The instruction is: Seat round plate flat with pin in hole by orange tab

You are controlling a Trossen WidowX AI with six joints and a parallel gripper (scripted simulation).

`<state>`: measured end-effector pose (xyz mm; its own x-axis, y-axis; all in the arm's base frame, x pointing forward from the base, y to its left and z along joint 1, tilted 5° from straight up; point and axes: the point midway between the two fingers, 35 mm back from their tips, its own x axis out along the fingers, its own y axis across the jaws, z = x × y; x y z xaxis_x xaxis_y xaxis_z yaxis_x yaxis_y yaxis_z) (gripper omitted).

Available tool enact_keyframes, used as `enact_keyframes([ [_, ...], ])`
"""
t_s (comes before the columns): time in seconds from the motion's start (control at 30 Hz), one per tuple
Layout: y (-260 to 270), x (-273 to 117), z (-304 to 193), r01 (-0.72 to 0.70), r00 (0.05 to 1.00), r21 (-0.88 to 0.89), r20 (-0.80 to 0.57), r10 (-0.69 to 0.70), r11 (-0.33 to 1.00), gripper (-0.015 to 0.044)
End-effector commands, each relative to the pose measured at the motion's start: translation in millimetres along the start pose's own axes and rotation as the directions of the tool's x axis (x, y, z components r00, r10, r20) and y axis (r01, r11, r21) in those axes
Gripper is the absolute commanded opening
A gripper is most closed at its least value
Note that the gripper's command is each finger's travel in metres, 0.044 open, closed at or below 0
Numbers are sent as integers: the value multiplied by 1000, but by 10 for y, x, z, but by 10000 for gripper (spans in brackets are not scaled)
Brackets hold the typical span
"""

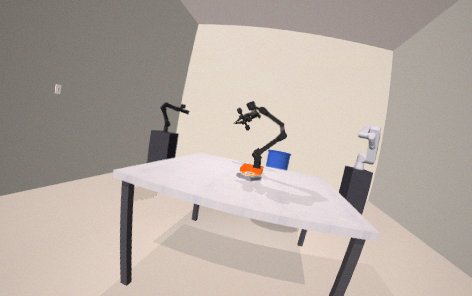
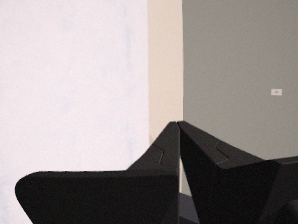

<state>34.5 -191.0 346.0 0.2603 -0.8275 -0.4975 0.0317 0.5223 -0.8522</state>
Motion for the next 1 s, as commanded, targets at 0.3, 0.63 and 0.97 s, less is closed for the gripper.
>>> enact_keyframes([
  [0.3,623,620,719,-381,909,128,234,346,916,0],
  [0.63,1512,810,1315,-677,736,194,204,646,710,0],
  [0.97,2427,642,1604,-780,596,249,15,803,574,0],
])
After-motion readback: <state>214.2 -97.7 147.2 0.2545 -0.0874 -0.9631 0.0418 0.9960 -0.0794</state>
